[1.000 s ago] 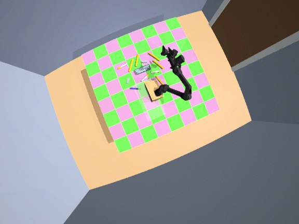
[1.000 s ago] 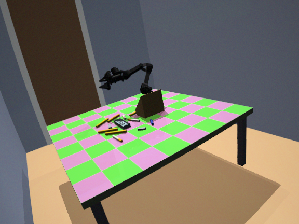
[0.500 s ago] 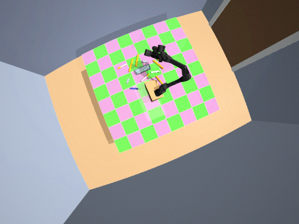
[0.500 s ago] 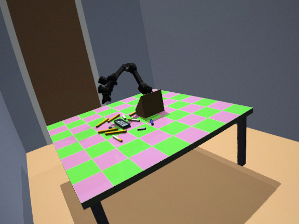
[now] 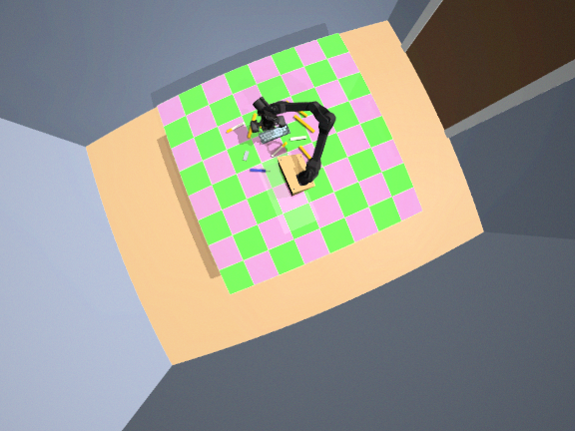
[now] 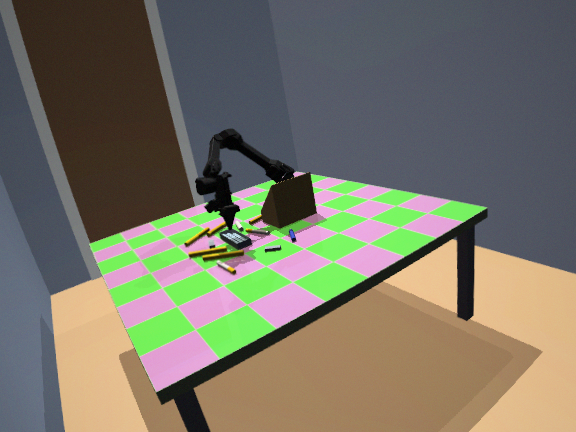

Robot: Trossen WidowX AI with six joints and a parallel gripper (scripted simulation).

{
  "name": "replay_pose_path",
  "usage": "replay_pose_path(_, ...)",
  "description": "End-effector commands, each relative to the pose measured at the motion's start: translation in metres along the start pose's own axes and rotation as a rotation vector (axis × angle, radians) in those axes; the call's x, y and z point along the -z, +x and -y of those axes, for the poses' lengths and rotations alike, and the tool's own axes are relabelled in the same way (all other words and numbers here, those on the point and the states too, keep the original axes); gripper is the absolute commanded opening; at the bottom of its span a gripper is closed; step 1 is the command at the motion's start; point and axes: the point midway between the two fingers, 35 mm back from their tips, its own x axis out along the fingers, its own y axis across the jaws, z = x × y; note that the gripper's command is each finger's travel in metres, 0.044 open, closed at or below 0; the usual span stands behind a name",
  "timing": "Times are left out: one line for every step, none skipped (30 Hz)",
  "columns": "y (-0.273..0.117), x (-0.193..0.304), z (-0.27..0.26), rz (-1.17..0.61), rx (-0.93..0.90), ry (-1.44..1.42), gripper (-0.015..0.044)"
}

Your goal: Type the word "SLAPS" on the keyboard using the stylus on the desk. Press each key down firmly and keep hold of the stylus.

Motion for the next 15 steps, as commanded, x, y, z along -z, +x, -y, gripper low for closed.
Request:
replay_pose_path(0.0248, 0.0225, -0.0163, -0.086, 0.153, -0.114, 0.0)
replay_pose_path(0.0275, 0.0251, -0.0178, -0.095, 0.17, -0.129, 0.0)
replay_pose_path(0.0284, 0.026, -0.0182, -0.098, 0.176, -0.134, 0.0)
replay_pose_path(0.0284, 0.026, -0.0182, -0.098, 0.176, -0.134, 0.0)
replay_pose_path(0.0284, 0.026, -0.0182, -0.098, 0.176, -0.134, 0.0)
replay_pose_path(0.0284, 0.026, -0.0182, -0.098, 0.176, -0.134, 0.0)
replay_pose_path(0.0284, 0.026, -0.0182, -0.098, 0.176, -0.134, 0.0)
replay_pose_path(0.0284, 0.026, -0.0182, -0.098, 0.176, -0.134, 0.0)
replay_pose_path(0.0284, 0.026, -0.0182, -0.098, 0.176, -0.134, 0.0)
replay_pose_path(0.0284, 0.026, -0.0182, -0.098, 0.176, -0.134, 0.0)
replay_pose_path(0.0284, 0.026, -0.0182, -0.098, 0.176, -0.134, 0.0)
replay_pose_path(0.0284, 0.026, -0.0182, -0.098, 0.176, -0.134, 0.0)
replay_pose_path(0.0284, 0.026, -0.0182, -0.098, 0.176, -0.134, 0.0)
replay_pose_path(0.028, 0.0254, -0.0159, -0.098, 0.176, -0.134, 0.0)
replay_pose_path(0.0267, 0.0238, -0.0089, -0.098, 0.175, -0.134, 0.0)
